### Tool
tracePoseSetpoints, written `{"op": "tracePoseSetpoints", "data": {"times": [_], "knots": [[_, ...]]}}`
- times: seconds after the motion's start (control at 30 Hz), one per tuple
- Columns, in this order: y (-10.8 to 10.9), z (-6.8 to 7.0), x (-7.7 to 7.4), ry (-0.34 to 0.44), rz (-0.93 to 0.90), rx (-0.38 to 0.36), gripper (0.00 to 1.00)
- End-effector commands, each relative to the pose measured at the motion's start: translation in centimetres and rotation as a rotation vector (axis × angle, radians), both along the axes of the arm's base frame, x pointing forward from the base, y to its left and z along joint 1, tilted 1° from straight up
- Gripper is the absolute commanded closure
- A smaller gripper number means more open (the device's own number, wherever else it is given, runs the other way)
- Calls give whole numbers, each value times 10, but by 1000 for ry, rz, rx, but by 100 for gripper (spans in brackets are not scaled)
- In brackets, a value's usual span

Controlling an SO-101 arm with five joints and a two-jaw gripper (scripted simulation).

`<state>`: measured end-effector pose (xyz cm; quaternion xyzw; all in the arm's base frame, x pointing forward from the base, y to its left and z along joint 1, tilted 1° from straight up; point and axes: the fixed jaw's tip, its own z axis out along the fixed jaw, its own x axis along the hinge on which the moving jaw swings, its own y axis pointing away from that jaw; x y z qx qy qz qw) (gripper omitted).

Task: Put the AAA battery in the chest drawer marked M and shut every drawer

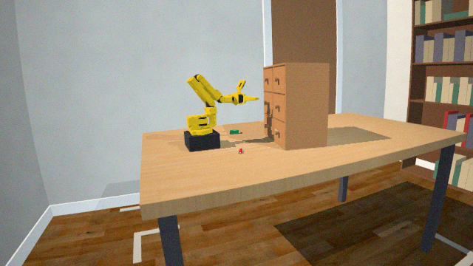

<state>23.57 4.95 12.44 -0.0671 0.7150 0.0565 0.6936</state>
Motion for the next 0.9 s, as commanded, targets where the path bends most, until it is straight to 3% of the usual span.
{"op": "tracePoseSetpoints", "data": {"times": [0.0, 0.2, 0.7, 0.87], "knots": [[2, 5, 1, -16, 6, 15, 50], [2, 5, 1, -16, 6, 15, 50], [1, -17, 1, 222, 2, -38, 50], [0, -22, -1, 269, 1, -49, 50]]}}
